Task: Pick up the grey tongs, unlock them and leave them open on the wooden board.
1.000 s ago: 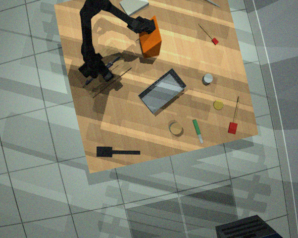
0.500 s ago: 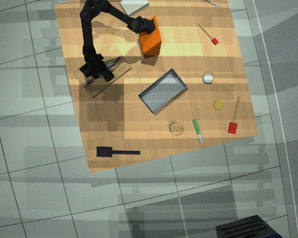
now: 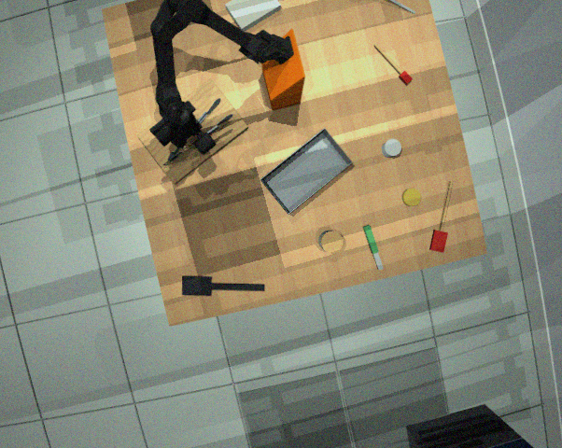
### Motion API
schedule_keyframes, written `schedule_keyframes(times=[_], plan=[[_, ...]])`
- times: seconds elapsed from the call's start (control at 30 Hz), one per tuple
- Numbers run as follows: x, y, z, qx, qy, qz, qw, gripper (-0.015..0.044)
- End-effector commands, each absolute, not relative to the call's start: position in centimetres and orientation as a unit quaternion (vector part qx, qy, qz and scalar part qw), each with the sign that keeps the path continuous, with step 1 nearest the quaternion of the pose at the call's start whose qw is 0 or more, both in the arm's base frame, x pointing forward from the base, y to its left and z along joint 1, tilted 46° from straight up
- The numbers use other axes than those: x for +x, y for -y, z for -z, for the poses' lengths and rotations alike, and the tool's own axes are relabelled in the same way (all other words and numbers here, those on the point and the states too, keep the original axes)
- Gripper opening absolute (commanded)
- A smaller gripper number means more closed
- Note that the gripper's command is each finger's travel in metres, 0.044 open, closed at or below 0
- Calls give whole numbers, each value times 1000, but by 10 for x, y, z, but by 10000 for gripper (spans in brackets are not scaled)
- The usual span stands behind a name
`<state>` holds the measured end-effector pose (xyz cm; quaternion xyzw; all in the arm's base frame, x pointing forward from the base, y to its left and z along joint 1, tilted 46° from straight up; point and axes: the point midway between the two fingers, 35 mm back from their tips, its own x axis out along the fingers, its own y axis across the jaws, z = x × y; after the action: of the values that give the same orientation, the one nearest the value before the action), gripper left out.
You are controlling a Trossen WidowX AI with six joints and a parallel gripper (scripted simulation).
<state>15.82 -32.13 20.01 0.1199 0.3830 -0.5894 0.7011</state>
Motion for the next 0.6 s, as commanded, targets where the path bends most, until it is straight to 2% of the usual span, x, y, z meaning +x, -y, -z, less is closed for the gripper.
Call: schedule_keyframes(times=[0.0, 0.1, 0.3, 0.57], plan=[[158, 321, -200, 120, -383, 590, 701, 375], [158, 321, -200, 120, -383, 590, 701, 440], [164, 325, -215, 120, -382, 590, 701, 440], [190, 338, -281, 119, -379, 589, 704, 440]])
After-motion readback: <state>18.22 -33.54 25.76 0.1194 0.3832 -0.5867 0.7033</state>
